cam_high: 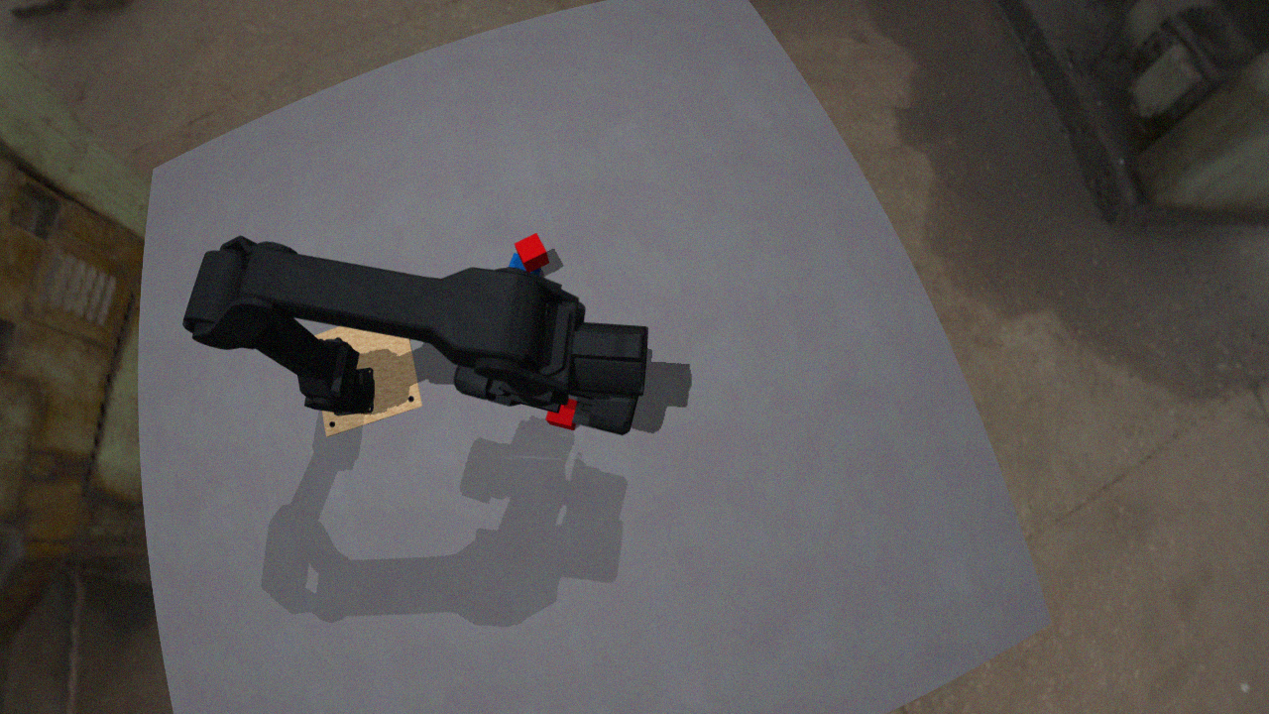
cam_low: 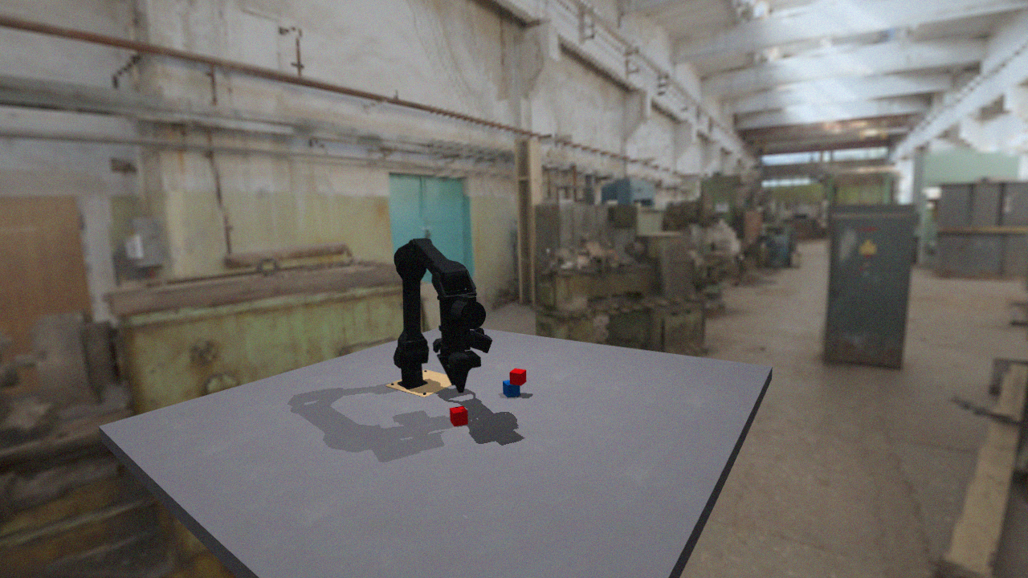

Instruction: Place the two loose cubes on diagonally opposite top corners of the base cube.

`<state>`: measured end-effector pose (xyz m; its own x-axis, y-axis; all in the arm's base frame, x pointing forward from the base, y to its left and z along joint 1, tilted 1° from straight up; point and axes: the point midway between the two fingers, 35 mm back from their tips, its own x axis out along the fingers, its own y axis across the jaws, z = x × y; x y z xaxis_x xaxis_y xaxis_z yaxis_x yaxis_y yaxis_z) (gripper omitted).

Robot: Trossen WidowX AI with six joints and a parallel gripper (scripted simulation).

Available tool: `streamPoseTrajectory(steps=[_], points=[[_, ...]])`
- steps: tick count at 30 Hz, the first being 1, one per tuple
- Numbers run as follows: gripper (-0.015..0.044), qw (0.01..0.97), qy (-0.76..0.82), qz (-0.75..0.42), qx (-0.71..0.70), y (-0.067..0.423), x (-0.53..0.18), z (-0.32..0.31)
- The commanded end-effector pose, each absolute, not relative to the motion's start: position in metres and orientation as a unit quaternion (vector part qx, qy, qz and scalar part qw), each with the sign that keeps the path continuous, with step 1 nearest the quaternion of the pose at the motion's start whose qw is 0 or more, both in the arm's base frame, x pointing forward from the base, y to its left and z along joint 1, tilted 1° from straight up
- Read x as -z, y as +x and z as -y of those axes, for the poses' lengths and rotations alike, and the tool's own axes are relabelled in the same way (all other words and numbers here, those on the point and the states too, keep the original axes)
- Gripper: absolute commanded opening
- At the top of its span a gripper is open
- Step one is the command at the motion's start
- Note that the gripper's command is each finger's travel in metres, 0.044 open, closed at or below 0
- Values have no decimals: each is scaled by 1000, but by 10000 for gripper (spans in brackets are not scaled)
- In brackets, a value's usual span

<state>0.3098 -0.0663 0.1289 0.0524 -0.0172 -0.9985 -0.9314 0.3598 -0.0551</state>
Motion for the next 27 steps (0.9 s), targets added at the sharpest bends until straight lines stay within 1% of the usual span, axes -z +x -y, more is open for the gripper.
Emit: streamPoseTrajectory(steps=[1,27], points=[[265,592,-413,-572,-389,308,-108,65],[265,592,-413,-572,-389,310,-69,66]])
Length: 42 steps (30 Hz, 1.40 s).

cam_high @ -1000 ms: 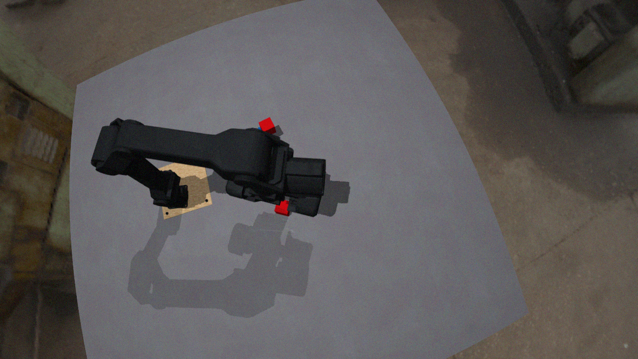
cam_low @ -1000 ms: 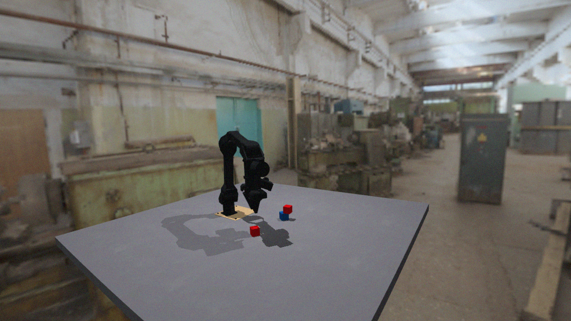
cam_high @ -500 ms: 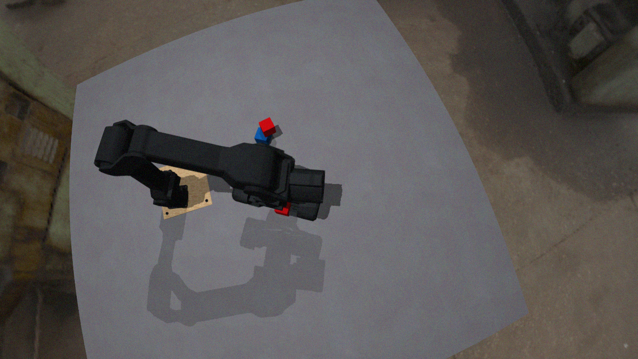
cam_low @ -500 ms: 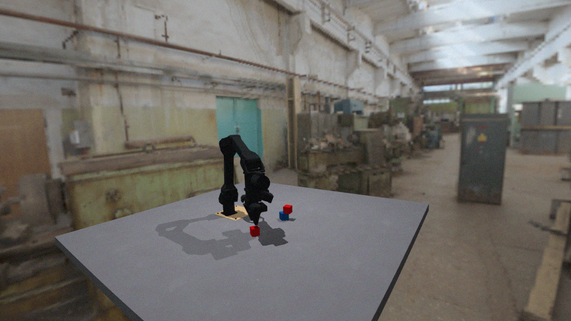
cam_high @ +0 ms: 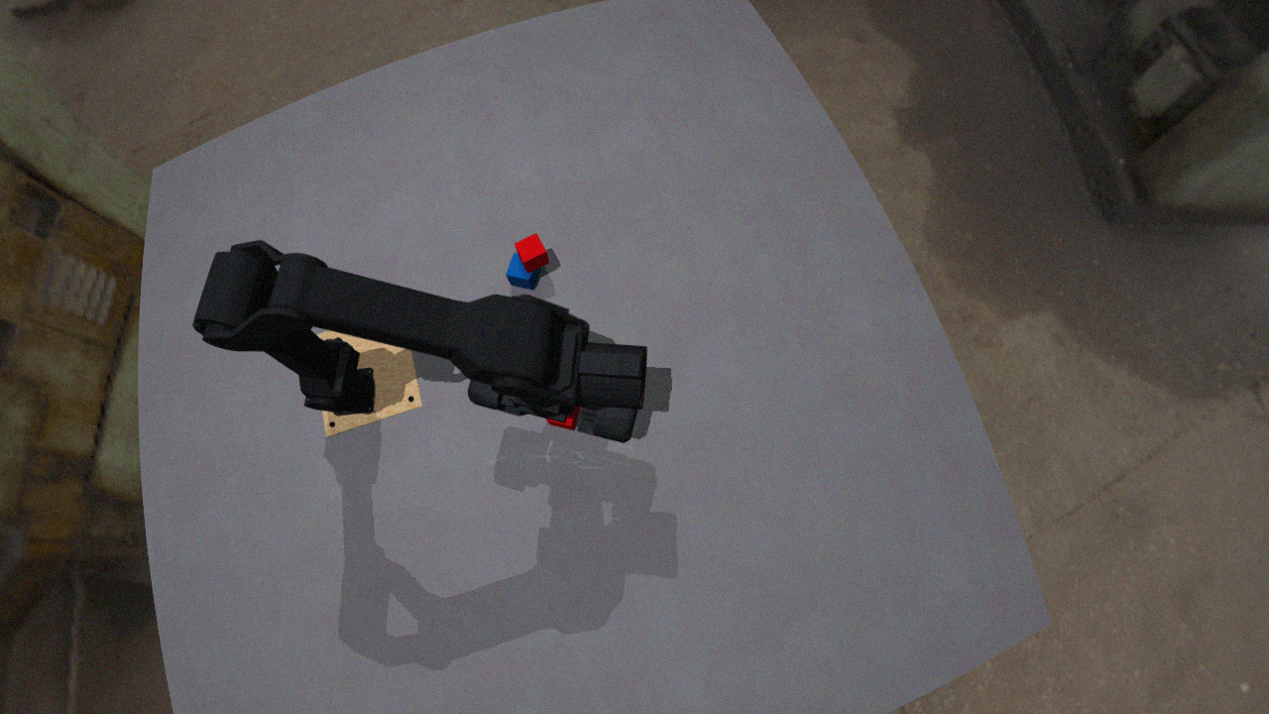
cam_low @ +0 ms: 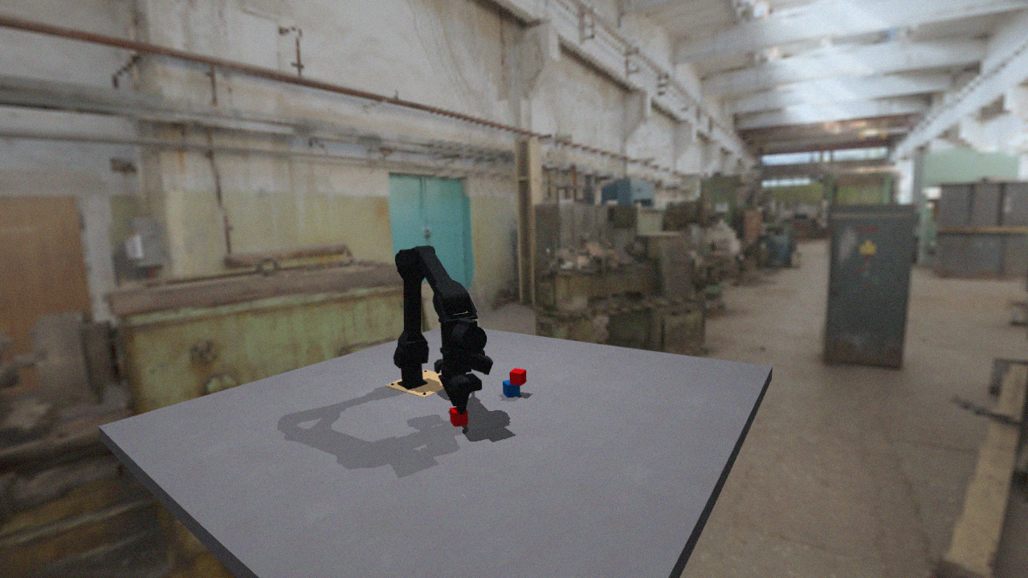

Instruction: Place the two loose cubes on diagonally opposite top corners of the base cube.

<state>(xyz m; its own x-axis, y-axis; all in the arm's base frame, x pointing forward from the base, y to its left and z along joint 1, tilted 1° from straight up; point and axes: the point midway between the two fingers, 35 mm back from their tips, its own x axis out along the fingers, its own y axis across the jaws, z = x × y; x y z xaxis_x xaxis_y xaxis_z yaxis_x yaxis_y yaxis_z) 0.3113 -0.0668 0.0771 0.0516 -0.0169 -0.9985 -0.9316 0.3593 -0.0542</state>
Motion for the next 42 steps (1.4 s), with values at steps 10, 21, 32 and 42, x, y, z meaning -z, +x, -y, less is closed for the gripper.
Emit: streamPoseTrajectory(steps=[10,21,32,42], points=[[186,592,-413,-572,-389,310,-60,66],[105,592,-413,-572,-389,311,-71,66],[105,592,-414,-571,-389,314,-106,67],[105,592,-414,-571,-389,312,-139,66]])
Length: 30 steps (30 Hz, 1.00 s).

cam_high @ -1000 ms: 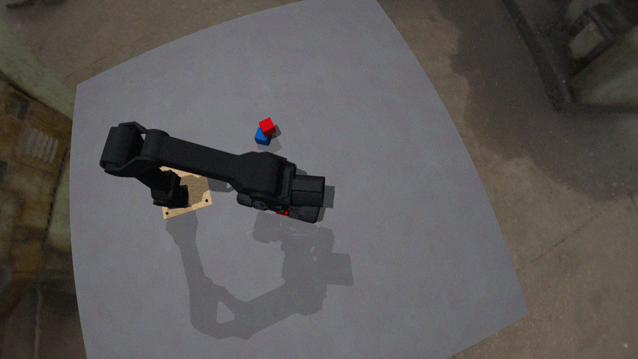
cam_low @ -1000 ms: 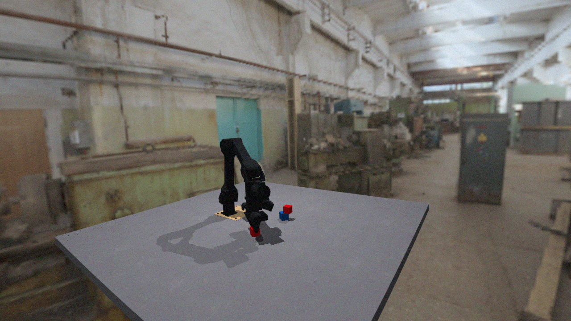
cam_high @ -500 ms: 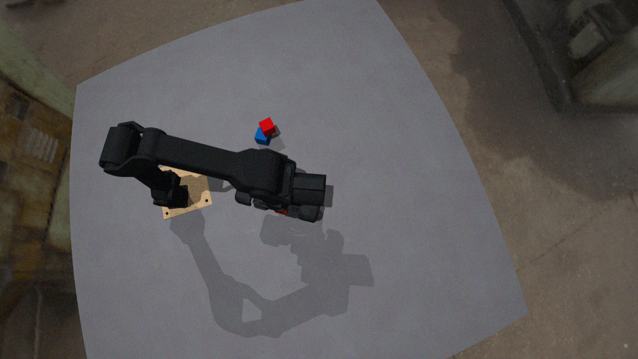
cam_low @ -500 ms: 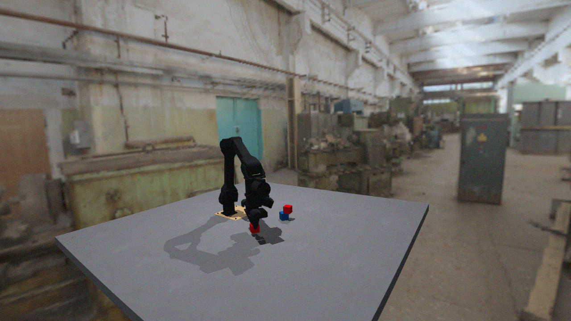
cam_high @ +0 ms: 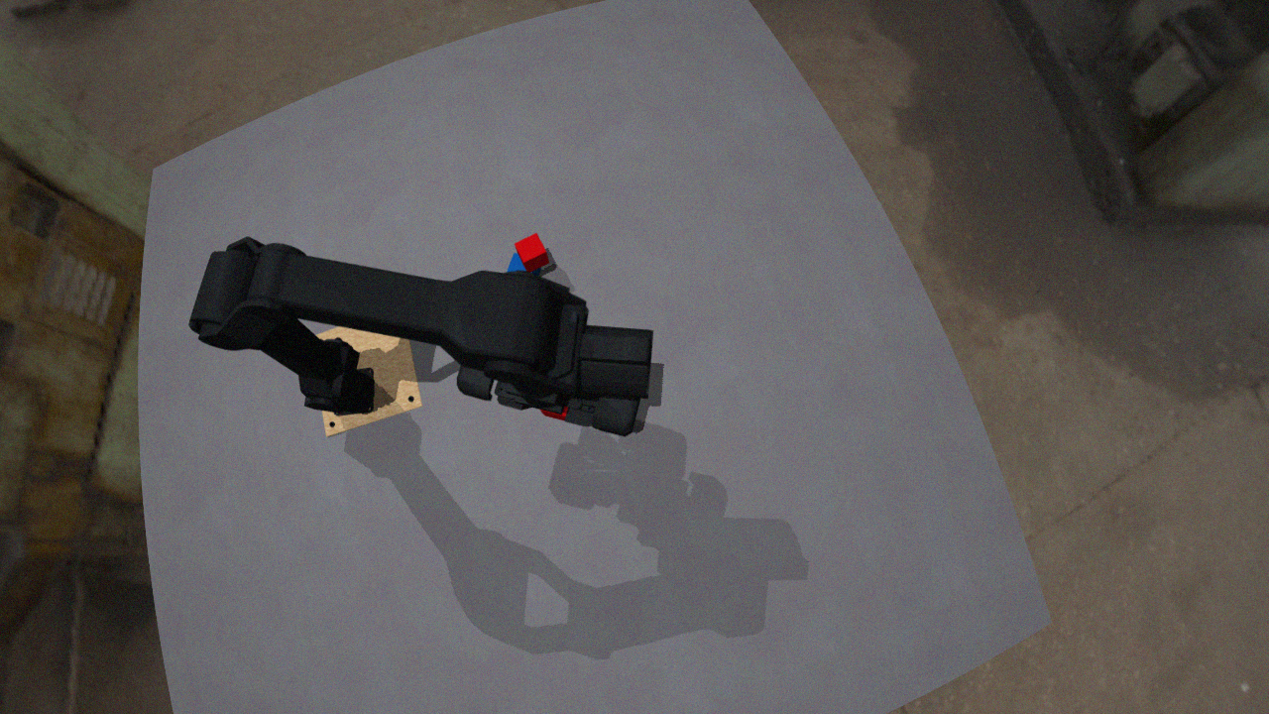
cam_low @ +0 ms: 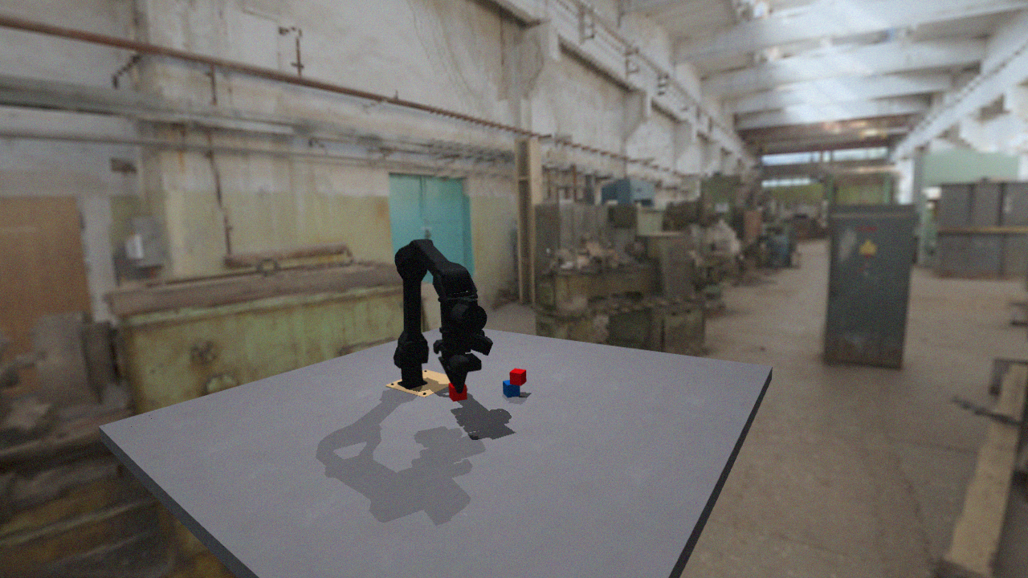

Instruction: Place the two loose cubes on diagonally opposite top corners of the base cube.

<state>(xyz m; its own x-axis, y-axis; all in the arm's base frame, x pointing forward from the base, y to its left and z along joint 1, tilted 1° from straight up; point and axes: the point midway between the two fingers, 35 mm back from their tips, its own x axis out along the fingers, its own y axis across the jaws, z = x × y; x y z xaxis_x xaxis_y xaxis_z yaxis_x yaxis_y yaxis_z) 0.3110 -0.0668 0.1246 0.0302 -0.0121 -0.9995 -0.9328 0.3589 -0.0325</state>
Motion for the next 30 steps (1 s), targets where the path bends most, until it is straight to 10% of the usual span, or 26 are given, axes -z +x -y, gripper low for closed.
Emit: streamPoseTrajectory(steps=[1,30], points=[[105,592,-414,-571,-389,311,-142,66],[105,627,-359,-606,-332,305,-166,15]])
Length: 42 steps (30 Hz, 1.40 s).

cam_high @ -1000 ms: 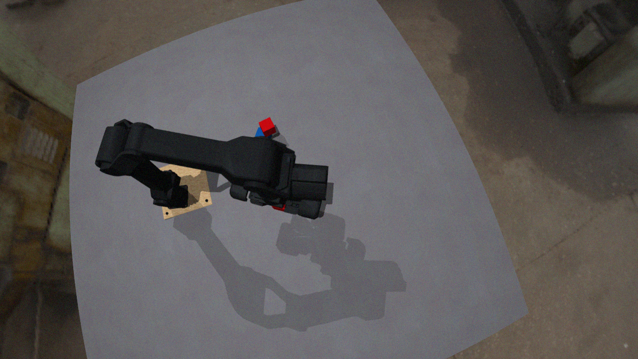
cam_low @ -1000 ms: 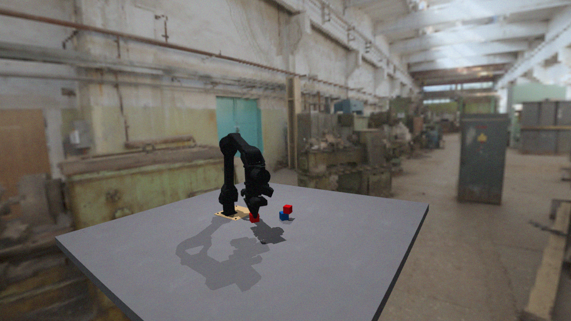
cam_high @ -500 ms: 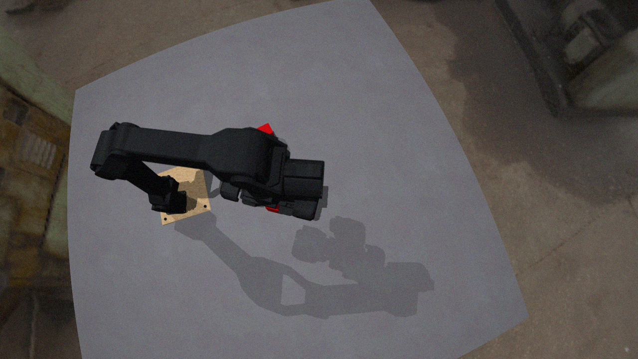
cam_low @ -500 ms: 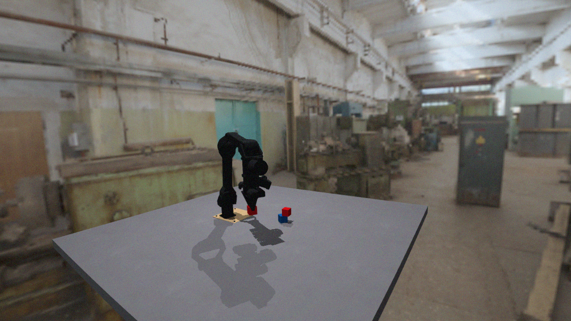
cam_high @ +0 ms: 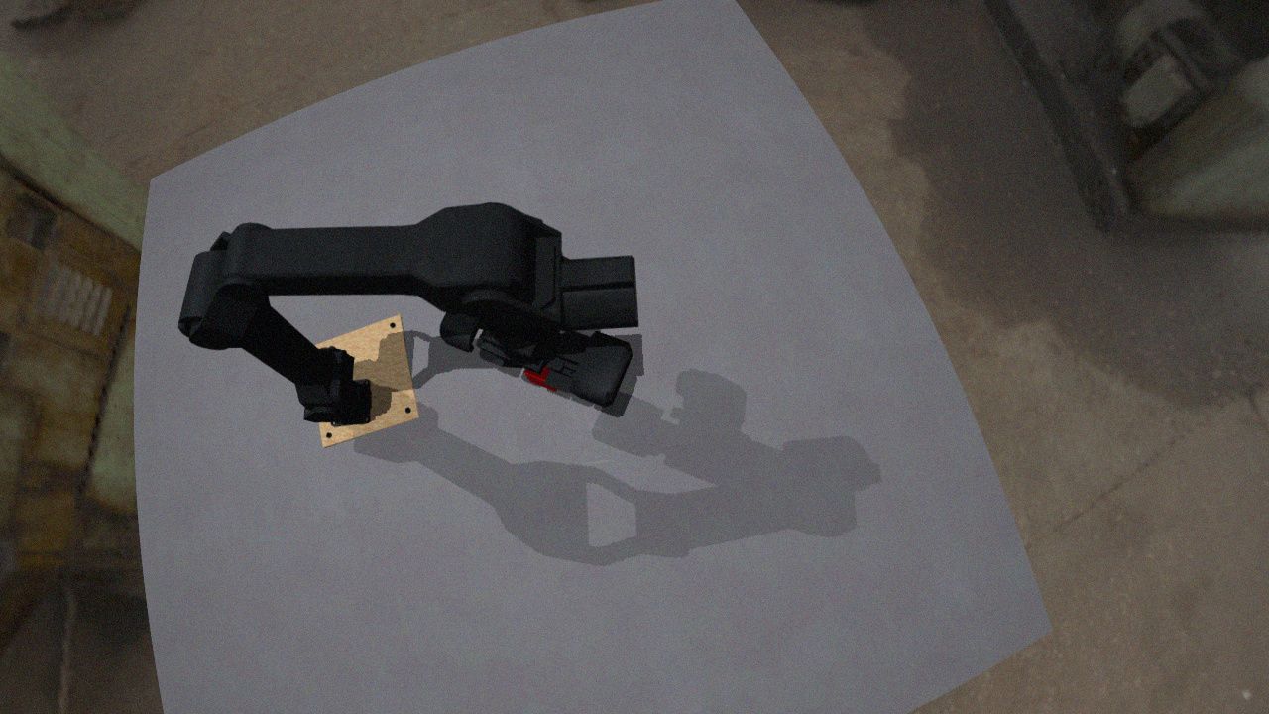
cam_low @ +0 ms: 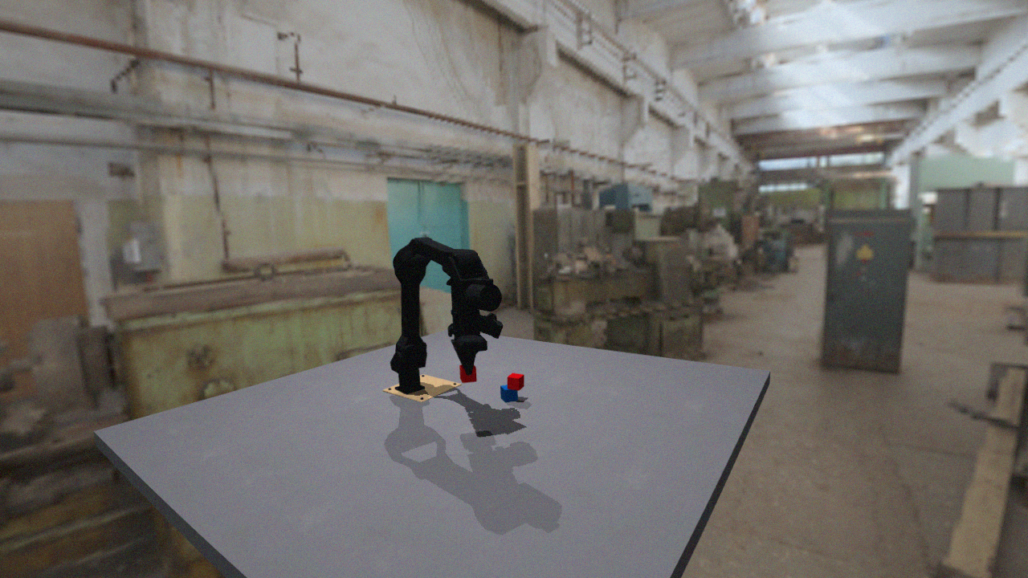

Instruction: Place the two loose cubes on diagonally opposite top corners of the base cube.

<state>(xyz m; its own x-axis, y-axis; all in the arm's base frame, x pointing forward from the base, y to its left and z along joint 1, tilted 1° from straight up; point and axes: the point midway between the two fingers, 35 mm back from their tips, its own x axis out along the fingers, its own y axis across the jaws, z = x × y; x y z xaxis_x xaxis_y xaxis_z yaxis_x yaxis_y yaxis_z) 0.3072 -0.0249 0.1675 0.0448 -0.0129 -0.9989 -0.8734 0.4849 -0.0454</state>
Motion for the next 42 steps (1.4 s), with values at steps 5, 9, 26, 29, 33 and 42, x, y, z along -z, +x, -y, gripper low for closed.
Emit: streamPoseTrajectory(steps=[5,9,26,29,33,42], points=[[105,638,-341,-616,-313,303,-165,-1],[105,646,-326,-623,-298,300,-164,-13],[105,678,-252,-650,-234,285,-161,-65],[105,682,-238,-654,-223,282,-161,-74],[105,688,-220,-660,-207,277,-160,-85],[105,699,-179,-670,-172,263,-158,-110]])
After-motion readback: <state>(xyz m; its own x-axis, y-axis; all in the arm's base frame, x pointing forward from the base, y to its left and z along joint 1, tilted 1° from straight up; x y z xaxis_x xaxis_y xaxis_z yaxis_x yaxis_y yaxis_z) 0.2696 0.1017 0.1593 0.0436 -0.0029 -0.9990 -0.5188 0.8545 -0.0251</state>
